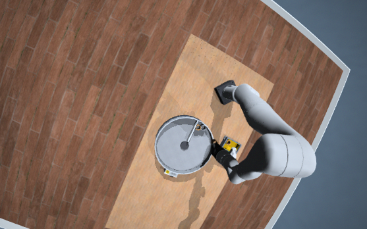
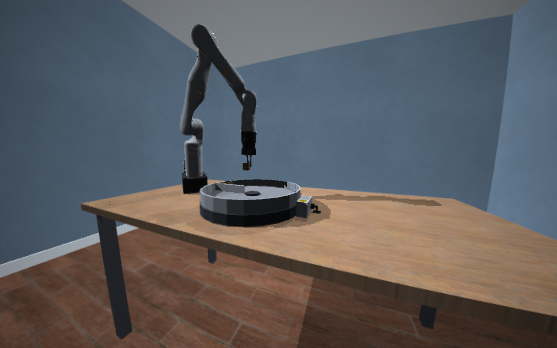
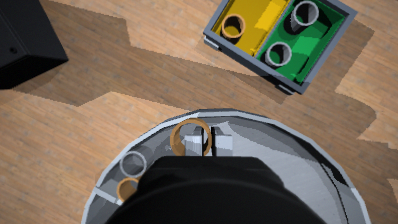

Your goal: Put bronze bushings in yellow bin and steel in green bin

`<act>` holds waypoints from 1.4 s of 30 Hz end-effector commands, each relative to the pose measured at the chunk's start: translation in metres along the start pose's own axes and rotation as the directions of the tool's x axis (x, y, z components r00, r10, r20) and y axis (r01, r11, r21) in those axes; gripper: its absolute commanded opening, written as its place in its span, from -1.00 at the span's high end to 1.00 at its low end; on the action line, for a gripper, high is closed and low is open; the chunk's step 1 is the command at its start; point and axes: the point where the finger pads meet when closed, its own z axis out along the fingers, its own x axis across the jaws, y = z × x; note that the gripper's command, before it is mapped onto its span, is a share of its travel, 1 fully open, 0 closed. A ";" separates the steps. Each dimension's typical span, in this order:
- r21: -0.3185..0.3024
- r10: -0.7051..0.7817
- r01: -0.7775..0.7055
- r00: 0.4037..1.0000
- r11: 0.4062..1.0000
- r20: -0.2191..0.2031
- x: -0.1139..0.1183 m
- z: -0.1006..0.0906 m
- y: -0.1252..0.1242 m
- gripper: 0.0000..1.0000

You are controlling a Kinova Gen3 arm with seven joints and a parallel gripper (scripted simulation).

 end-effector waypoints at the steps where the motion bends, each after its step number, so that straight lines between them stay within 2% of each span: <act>1: 0.011 -0.121 0.121 0.993 0.993 -0.002 0.018 0.001 -0.036 1.00; 4: 0.011 -0.121 0.121 0.993 0.993 -0.002 0.018 0.001 -0.036 1.00; 9: 0.009 -0.313 0.313 0.950 0.950 -0.004 0.043 0.000 -0.084 1.00; 15: 0.010 -0.319 0.319 0.948 0.948 -0.004 0.044 0.001 -0.087 1.00; 20: 0.008 -0.500 0.500 0.866 0.866 -0.006 0.070 0.000 -0.135 1.00; 24: 0.009 -0.504 0.504 0.863 0.863 -0.006 0.071 0.000 -0.137 1.00; 29: 0.005 -0.661 0.661 0.750 0.750 -0.007 0.096 -0.001 -0.184 1.00; 42: 0.007 -0.668 0.669 0.744 0.744 -0.008 0.097 -0.001 -0.188 1.00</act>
